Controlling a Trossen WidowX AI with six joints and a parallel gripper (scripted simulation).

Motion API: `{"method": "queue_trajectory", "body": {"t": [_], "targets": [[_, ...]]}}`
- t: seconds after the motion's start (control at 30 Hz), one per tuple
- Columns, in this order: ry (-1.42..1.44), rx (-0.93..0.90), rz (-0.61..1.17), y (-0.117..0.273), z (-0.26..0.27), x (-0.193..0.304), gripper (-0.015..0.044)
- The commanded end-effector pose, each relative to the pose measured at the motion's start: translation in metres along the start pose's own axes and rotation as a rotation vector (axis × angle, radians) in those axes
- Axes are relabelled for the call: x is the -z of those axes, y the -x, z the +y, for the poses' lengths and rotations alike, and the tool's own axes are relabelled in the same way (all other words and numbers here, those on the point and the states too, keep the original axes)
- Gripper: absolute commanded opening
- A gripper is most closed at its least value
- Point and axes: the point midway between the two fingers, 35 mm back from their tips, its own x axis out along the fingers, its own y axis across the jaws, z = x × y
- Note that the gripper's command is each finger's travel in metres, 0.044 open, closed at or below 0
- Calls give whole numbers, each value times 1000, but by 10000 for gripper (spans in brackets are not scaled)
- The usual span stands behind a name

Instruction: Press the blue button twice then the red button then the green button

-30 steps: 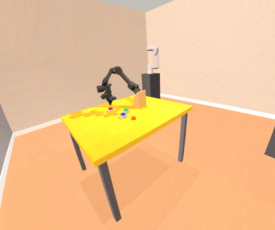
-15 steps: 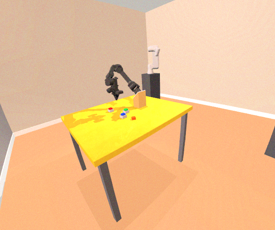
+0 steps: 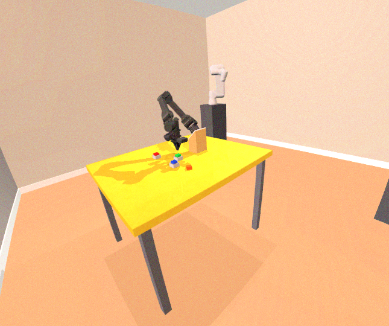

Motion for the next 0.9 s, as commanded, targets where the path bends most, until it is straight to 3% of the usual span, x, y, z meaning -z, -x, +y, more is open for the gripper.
{"method": "queue_trajectory", "body": {"t": [0.0, 0.87], "targets": [[8, 4, -9, -6, 0, 1, 20], [8, 6, -9, -40, 0, 1, 20]]}}
